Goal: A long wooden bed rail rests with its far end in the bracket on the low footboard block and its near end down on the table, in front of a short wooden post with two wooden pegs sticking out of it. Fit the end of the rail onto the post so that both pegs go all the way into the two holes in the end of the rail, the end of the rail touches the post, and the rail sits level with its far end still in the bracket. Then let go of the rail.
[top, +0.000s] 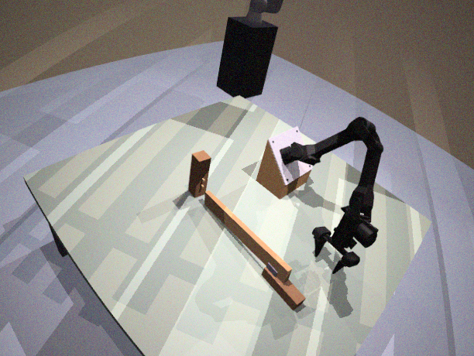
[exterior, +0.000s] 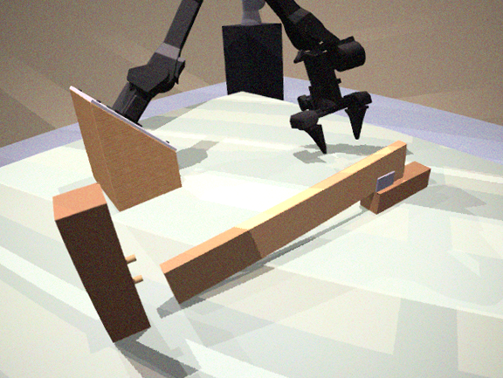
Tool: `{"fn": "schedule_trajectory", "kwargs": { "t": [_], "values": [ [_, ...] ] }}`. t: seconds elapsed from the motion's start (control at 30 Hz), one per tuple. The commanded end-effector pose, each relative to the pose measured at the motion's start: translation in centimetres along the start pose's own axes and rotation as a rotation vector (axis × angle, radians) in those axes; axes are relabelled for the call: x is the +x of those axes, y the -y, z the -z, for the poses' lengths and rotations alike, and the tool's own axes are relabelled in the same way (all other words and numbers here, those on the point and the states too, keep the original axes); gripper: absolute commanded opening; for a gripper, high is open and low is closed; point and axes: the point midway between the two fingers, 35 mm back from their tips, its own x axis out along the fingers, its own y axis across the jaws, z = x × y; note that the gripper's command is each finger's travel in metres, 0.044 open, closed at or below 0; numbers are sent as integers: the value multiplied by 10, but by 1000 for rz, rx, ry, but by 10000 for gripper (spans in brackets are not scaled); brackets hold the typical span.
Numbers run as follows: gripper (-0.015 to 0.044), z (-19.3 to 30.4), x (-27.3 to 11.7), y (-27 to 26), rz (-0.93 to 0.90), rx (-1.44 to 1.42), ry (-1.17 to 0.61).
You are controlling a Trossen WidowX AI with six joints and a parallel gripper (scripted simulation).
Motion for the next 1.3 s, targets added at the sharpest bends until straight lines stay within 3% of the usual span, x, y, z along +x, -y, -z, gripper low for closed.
{"fn": "schedule_trajectory", "kwargs": {
  "t": [0.0,0.33,0.47,0.83,1.07,1.27],
  "values": [
    [440,41,0,-1,-10,50,-63],
    [440,177,-23,-30,-45,231,-278],
    [440,211,-23,-69,-121,336,-285],
    [440,260,-23,-225,-361,833,-122],
    [440,259,-46,-330,-372,1338,64],
    [440,257,-49,-340,-361,1397,87]
  ]
}}
